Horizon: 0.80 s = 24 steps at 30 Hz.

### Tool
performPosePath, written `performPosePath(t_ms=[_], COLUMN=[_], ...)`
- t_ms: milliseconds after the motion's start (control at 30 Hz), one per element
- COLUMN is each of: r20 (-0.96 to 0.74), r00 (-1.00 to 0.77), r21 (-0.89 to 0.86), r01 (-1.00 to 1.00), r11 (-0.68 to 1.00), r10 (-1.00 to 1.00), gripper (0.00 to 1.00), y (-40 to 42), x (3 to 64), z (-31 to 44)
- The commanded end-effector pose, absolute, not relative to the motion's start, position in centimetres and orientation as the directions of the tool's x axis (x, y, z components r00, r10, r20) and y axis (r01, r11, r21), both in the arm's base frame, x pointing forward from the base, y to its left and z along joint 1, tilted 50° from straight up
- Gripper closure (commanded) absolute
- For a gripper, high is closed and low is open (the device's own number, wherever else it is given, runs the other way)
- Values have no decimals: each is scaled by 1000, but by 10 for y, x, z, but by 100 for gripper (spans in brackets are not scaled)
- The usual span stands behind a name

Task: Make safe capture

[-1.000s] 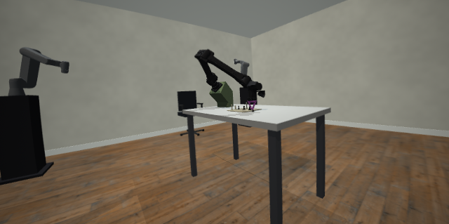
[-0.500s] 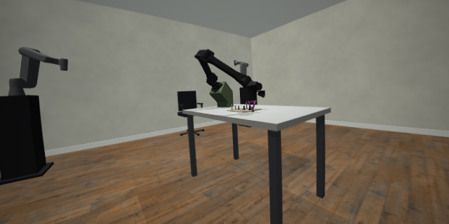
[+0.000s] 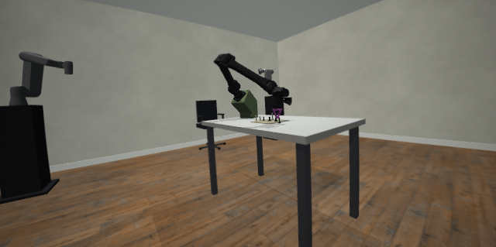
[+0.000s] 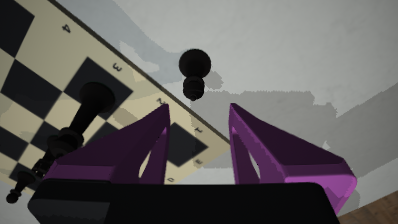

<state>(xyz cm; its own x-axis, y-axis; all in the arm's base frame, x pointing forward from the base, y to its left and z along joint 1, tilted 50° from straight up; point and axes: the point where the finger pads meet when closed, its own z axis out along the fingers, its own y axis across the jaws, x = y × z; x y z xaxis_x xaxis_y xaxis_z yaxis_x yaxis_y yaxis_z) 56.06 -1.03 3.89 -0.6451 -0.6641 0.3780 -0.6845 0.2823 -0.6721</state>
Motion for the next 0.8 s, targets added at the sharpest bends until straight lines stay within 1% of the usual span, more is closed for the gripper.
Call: performPosePath(t_ms=[0,200,267,300,567,600,767], r20=[323,320,320,349,329,330,325], r00=[-641,-641,-641,-630,-637,-637,-638], r21=[-709,-709,-709,-691,-702,-702,-705], r01=[-651,-650,-650,-673,-658,-659,-656], r11=[270,272,272,264,271,271,271], r10=[-696,-697,-697,-693,-697,-697,-698], gripper=[64,64,64,64,64,0,0], y=[36,56,56,58,65,65,65], x=[566,555,555,552,547,547,549], z=[76,95,95,79,98,98,98])
